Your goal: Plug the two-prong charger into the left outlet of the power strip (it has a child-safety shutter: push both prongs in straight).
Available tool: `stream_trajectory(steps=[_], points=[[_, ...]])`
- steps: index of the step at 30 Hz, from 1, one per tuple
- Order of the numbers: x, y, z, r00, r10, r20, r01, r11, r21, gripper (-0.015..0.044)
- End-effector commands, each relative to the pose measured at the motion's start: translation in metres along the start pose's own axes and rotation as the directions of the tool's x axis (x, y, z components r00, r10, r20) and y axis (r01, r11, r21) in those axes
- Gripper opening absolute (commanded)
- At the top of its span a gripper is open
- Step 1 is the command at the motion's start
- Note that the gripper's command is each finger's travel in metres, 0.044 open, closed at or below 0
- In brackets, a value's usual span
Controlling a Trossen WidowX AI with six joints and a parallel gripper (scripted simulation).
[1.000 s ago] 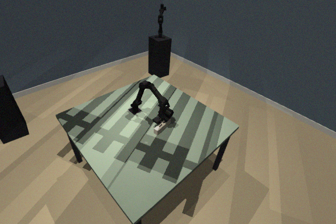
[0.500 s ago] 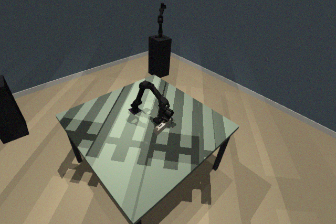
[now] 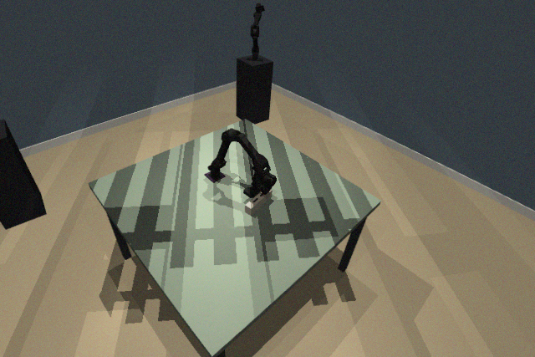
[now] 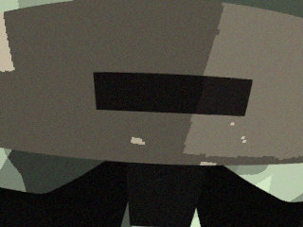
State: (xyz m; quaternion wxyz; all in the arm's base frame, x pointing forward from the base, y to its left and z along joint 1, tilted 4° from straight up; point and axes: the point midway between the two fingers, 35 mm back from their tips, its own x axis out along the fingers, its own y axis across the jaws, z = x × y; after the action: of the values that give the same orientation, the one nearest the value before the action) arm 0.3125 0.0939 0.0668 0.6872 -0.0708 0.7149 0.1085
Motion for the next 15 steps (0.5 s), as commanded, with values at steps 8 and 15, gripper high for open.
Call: stream_trajectory(steps=[8,15], points=[[0.0001,0.0000,0.0005,1.000,0.000,0.002,0.000,1.000,0.000,0.0157],[0.0001,0.0000,0.0005,1.000,0.000,0.002,0.000,1.000,0.000,0.0341]])
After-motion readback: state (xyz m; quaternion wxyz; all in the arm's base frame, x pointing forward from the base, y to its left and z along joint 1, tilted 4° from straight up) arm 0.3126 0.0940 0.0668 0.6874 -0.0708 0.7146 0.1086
